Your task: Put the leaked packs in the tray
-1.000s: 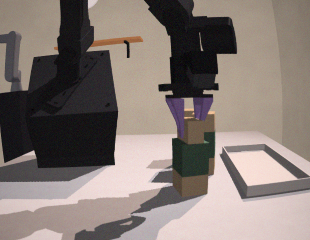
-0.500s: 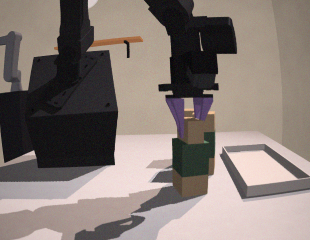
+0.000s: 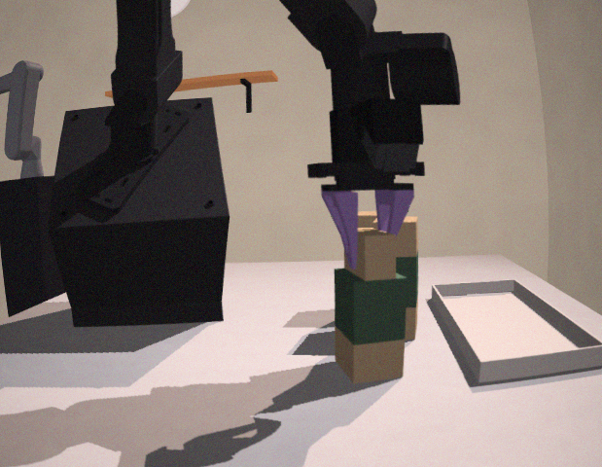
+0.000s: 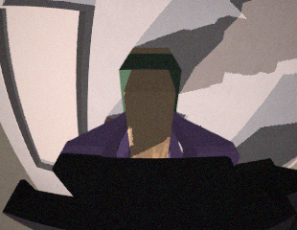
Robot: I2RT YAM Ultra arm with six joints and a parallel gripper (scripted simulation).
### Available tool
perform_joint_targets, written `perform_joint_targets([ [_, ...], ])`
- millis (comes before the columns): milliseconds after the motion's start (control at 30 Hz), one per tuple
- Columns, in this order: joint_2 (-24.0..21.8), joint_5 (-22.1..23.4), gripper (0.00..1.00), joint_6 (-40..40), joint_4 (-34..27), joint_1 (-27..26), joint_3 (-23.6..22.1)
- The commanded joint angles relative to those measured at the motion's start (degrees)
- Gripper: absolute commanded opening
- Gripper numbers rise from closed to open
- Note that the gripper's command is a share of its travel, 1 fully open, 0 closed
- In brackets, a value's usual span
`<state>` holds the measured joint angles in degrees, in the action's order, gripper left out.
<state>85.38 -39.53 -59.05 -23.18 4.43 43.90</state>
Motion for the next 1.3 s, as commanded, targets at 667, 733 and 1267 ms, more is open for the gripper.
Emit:
perform_joint_targets([
  [667, -6.6, -3.14, 0.26, -8.71, -15.52, 7.95, 5.43],
  [733, -6.8, -3.35, 0.26, -9.54, -16.83, 8.55, 5.94],
  [1267, -6.79, -3.53, 0.26, -10.66, -18.41, 9.12, 6.58],
])
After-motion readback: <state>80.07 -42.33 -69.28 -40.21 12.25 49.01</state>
